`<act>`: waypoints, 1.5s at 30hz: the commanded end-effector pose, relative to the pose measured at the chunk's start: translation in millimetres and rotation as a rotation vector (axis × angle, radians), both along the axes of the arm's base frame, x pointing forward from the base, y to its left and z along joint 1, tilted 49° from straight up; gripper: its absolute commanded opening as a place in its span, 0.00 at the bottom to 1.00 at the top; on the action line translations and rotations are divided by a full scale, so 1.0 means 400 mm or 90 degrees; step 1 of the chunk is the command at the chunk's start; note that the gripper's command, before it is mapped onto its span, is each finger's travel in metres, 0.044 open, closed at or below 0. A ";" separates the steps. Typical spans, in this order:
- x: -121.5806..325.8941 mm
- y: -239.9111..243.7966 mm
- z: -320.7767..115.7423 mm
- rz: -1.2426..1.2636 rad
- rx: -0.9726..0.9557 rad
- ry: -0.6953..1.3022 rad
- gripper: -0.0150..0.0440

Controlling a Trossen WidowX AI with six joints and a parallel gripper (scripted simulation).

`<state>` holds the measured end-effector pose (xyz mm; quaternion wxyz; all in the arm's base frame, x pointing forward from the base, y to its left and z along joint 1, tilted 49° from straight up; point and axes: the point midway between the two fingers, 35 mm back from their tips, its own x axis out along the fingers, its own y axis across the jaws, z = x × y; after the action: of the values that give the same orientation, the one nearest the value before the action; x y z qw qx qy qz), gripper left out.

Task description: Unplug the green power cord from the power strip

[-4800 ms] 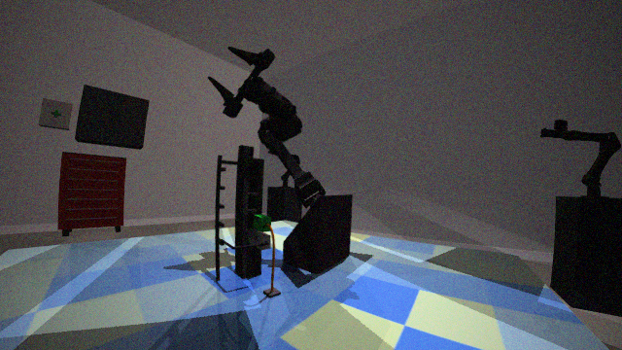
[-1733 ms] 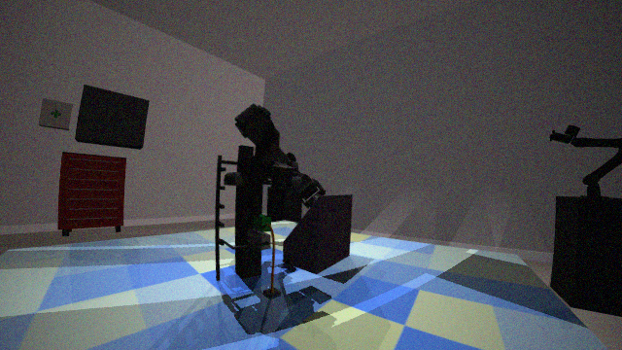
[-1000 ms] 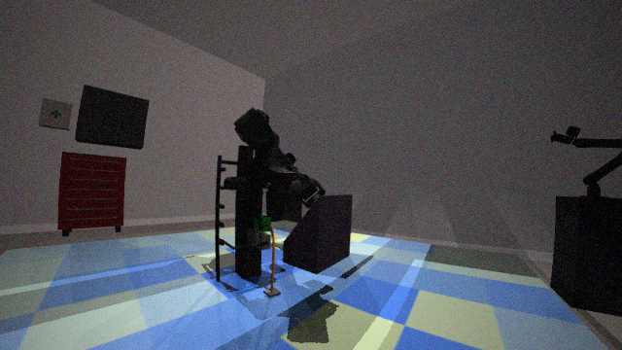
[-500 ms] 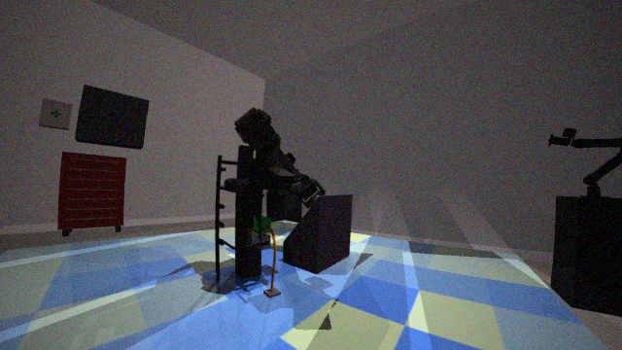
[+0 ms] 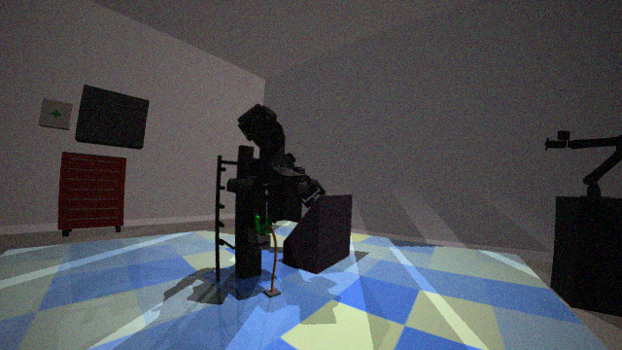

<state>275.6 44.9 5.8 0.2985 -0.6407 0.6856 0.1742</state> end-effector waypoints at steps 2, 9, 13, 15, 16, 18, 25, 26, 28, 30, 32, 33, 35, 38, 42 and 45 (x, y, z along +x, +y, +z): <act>0.013 0.053 -0.028 0.010 0.025 -0.010 0.25; 0.016 0.075 -0.046 0.010 0.025 -0.010 0.25; 0.013 0.060 -0.043 0.011 0.023 -0.009 0.39; 0.012 0.057 -0.042 0.011 0.023 -0.009 0.48; 0.012 0.057 -0.042 0.011 0.023 -0.009 0.52; 0.012 0.057 -0.042 0.011 0.023 -0.009 0.61; 0.016 0.069 -0.051 0.011 0.023 -0.009 0.92; 0.020 0.080 -0.058 0.011 0.024 -0.010 0.97; 0.028 0.112 -0.080 0.011 0.024 -0.010 1.00; 0.036 0.148 -0.107 0.011 0.025 -0.010 1.00; 0.039 0.175 -0.129 0.011 0.025 -0.010 1.00; 0.039 0.178 -0.132 0.011 0.025 -0.010 1.00; 0.039 0.178 -0.132 0.011 0.025 -0.010 1.00; 0.039 0.178 -0.132 0.011 0.025 -0.010 1.00; 0.039 0.178 -0.132 0.011 0.025 -0.010 1.00; 0.039 0.178 -0.132 0.011 0.025 -0.010 1.00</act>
<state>291.1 114.8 -46.8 0.3125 -0.6433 0.6738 0.1855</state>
